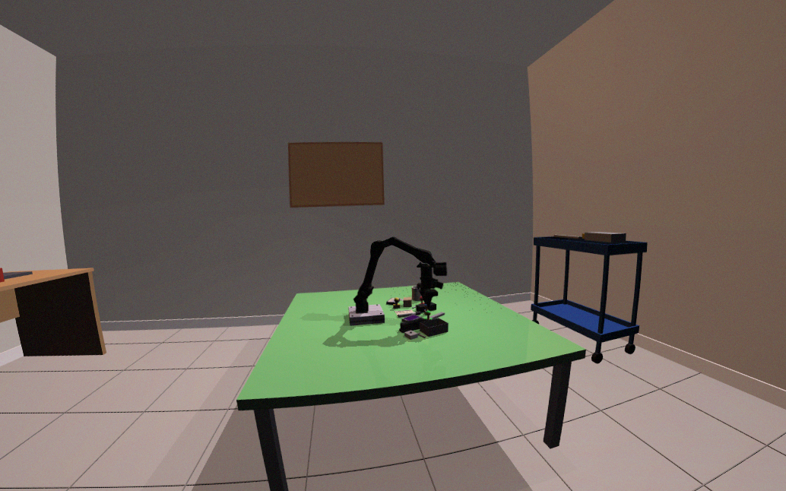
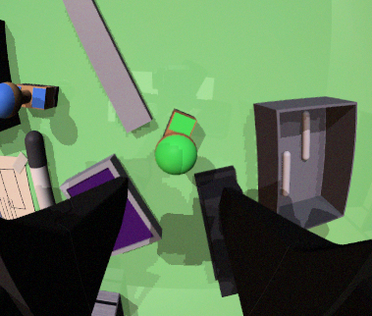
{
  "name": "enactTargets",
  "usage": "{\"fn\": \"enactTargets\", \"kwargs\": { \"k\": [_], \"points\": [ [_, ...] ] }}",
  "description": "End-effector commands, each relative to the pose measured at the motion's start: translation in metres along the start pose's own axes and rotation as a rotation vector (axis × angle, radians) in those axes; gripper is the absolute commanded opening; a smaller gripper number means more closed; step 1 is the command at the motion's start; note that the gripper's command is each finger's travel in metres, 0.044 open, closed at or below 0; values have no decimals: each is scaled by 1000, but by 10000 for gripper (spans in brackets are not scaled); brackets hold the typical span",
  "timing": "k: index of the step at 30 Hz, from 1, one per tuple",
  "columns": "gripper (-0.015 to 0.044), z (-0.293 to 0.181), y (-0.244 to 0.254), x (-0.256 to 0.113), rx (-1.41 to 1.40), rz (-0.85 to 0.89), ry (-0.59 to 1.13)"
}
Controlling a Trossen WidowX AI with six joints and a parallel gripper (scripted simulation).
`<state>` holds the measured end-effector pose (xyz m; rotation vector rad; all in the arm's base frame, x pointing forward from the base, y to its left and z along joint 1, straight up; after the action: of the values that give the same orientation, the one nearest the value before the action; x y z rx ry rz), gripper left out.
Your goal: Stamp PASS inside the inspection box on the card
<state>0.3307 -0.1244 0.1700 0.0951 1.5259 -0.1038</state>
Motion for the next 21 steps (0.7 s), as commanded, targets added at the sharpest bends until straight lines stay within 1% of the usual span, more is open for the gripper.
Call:
{"fn": "enactTargets", "kwargs": {
  "k": [1, 7, 21],
  "points": [
    [210, 5, 0, -2, -33, -2, 16],
    [210, 6, 0, 1, -33, -2, 16],
    [210, 8, 0, 24, -33, -2, 16]
  ]
}}
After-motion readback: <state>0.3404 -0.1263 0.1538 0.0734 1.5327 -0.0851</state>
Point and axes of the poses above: the point midway between the two fingers, 35 mm back from their tips, its own x axis out along the fingers, its own y axis across the jaws, z = x × y, the point moved 8 cm from there along -x, back along the fingers, and after that the axes turned 8 degrees about x, right-handed, at the moved point
